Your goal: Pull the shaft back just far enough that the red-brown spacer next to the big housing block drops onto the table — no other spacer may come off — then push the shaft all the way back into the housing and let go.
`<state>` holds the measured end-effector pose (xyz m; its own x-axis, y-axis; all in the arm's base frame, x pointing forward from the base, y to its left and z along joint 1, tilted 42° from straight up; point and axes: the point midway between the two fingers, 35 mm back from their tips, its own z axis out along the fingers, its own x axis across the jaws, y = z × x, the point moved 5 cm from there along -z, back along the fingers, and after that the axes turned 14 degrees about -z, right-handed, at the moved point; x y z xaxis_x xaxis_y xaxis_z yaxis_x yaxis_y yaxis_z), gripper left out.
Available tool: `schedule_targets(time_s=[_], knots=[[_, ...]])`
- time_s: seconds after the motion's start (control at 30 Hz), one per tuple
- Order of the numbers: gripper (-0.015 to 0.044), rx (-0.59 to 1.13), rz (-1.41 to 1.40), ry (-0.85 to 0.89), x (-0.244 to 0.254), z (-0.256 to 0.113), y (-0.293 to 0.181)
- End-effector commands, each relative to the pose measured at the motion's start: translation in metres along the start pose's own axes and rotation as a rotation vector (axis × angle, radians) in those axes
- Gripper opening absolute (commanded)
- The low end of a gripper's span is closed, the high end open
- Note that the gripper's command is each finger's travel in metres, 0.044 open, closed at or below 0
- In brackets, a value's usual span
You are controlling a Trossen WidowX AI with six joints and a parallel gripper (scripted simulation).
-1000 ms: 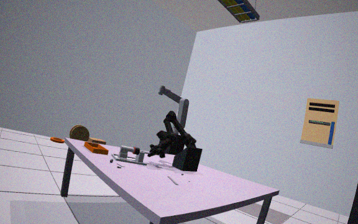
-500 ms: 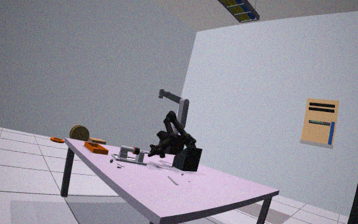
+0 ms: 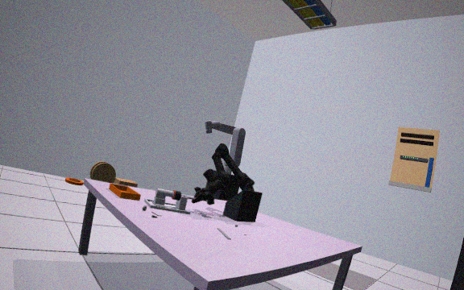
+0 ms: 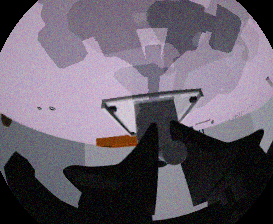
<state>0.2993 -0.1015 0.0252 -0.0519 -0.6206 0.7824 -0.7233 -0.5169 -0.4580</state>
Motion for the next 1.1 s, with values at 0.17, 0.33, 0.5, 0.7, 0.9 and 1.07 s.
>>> schedule_targets(time_s=[0.17,0.33,0.5,0.7,0.9,1.07], knots=[[0.0,-0.002,-0.004,0.002,0.0,-0.0013,0.0013],[0.0,-0.002,-0.004,0.001,-0.0001,-0.0016,0.0015],[0.0,-0.002,-0.004,0.001,-0.0002,-0.0019,0.0018],[0.0,-0.002,-0.004,0.001,-0.0003,-0.0023,0.0022],[0.0,-0.002,-0.004,0.001,-0.0003,-0.0026,0.0025],[0.0,-0.002,-0.004,0.001,-0.0004,-0.0029,0.0028]])
